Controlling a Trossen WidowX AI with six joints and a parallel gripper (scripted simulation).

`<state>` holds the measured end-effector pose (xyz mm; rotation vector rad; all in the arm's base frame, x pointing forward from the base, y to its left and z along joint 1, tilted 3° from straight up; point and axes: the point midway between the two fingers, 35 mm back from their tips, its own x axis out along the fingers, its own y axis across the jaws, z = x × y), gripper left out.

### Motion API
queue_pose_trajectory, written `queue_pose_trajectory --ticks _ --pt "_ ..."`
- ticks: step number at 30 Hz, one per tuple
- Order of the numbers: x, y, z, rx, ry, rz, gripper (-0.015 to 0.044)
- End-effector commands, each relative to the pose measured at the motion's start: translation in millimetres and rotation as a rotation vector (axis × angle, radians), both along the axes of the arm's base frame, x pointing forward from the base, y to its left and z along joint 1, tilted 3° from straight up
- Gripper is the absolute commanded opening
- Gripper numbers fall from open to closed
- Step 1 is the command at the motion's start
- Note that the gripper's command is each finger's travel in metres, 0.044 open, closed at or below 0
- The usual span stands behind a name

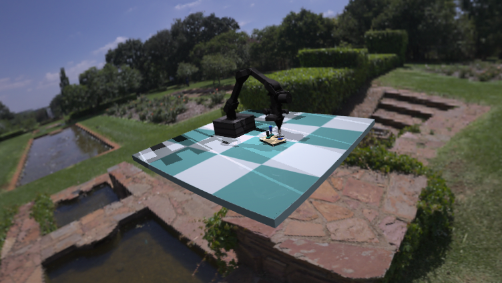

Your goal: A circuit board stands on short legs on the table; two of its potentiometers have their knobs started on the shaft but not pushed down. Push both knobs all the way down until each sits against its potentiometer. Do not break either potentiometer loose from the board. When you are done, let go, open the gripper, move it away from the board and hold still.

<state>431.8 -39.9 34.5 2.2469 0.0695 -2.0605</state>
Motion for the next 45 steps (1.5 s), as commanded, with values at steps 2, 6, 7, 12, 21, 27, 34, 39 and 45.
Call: queue_pose_trajectory --ticks 2,6,7,12,21,27,34,39,45 --pt "2.3 -0.5 -16.6 0.003 0.008 -0.004 0.0" --pt "2.6 -0.6 -20.2 0.003 0.008 -0.004 0.0" --pt "2.6 -0.6 -21.3 0.003 0.008 -0.004 0.0" --pt "2.7 -0.6 -22.2 0.003 0.008 -0.004 0.0" --pt "3.0 -0.8 -26.5 0.003 0.008 -0.004 0.0" --pt "3.2 -0.8 -28.5 0.003 0.008 -0.004 0.0" --pt "3.4 -0.9 -30.7 0.003 0.008 -0.004 0.0" --pt "3.6 -0.9 -33.4 0.003 0.008 -0.004 0.0" --pt "3.6 -0.9 -33.4 0.003 0.008 -0.004 0.0"
